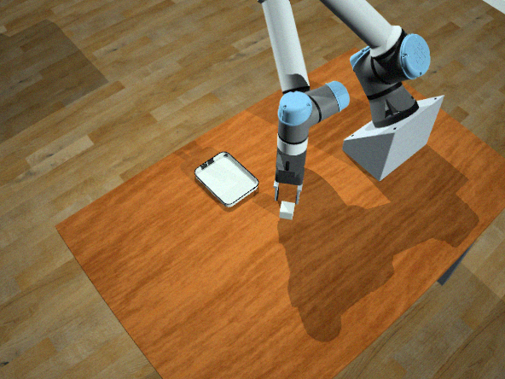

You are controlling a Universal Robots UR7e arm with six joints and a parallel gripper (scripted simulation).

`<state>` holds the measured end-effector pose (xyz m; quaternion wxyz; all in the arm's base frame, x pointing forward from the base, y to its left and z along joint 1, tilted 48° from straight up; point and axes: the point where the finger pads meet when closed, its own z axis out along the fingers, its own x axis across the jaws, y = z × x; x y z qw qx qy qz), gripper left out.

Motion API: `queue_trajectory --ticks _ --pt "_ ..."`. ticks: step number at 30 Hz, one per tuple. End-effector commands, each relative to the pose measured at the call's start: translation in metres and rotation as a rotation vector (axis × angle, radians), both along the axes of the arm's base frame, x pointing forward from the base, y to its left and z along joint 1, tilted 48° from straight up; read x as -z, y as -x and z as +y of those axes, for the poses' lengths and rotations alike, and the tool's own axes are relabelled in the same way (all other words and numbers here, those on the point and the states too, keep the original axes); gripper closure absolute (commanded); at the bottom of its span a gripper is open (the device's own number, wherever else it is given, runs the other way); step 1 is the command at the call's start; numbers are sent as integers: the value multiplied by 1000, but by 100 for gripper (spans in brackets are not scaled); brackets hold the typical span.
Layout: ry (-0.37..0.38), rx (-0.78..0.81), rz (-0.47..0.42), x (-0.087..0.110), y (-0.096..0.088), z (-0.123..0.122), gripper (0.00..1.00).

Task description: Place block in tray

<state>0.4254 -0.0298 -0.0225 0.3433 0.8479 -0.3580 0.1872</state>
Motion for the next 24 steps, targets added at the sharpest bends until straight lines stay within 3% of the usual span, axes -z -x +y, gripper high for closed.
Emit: queue_trajectory --ticks 1,24 --pt "22 16 -3 4 0 2 0" --pt "30 19 -5 6 0 2 0"
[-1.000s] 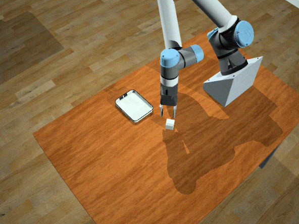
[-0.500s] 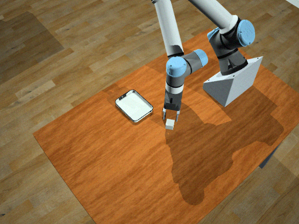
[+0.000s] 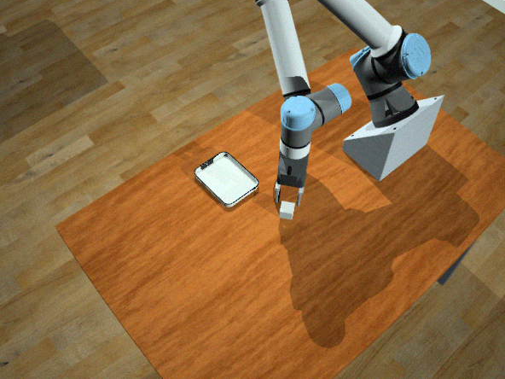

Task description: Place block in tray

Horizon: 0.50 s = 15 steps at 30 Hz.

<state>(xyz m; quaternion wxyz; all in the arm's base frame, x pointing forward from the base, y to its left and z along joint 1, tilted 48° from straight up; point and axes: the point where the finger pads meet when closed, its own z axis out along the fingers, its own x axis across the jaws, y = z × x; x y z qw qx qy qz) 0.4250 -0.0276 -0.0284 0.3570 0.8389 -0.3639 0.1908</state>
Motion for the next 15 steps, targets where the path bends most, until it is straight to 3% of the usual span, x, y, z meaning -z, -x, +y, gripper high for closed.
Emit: queue_trajectory --ticks 1,15 --pt "0 -1 -1 0 0 0 0" --pt "0 0 -1 1 0 -1 0"
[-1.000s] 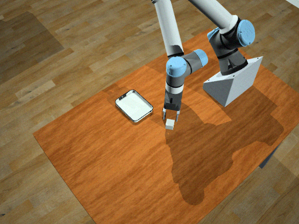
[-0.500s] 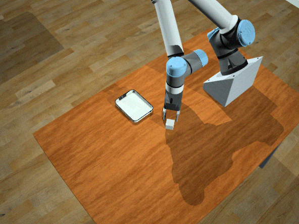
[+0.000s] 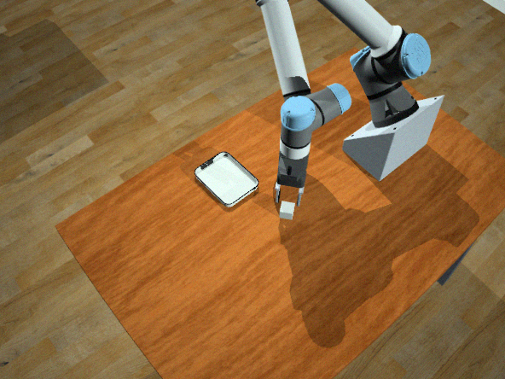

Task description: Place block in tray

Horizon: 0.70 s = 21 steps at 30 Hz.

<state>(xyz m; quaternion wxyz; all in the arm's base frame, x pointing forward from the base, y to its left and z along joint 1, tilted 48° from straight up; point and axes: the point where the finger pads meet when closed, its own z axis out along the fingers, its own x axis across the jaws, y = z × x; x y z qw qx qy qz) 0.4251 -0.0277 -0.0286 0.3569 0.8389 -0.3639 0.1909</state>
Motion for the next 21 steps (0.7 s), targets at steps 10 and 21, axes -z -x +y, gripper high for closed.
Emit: queue_trajectory --ticks 10,21 --pt "0 0 0 7 -1 -8 0" --pt "0 0 0 14 -2 -15 0"
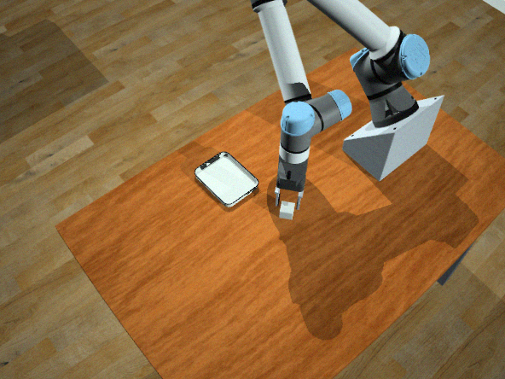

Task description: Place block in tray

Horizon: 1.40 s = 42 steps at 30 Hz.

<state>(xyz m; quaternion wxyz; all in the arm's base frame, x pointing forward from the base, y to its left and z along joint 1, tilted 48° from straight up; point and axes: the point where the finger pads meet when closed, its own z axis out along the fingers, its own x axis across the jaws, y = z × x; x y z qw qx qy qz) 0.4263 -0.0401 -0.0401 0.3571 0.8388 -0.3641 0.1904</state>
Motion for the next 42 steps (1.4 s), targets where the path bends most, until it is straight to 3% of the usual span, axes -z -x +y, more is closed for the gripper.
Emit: queue_trajectory --ticks 1,30,42 --pt "0 -1 -1 3 -1 -3 0" --pt "0 -1 -1 5 -1 -6 0" --pt "0 -1 -1 20 -2 -22 0"
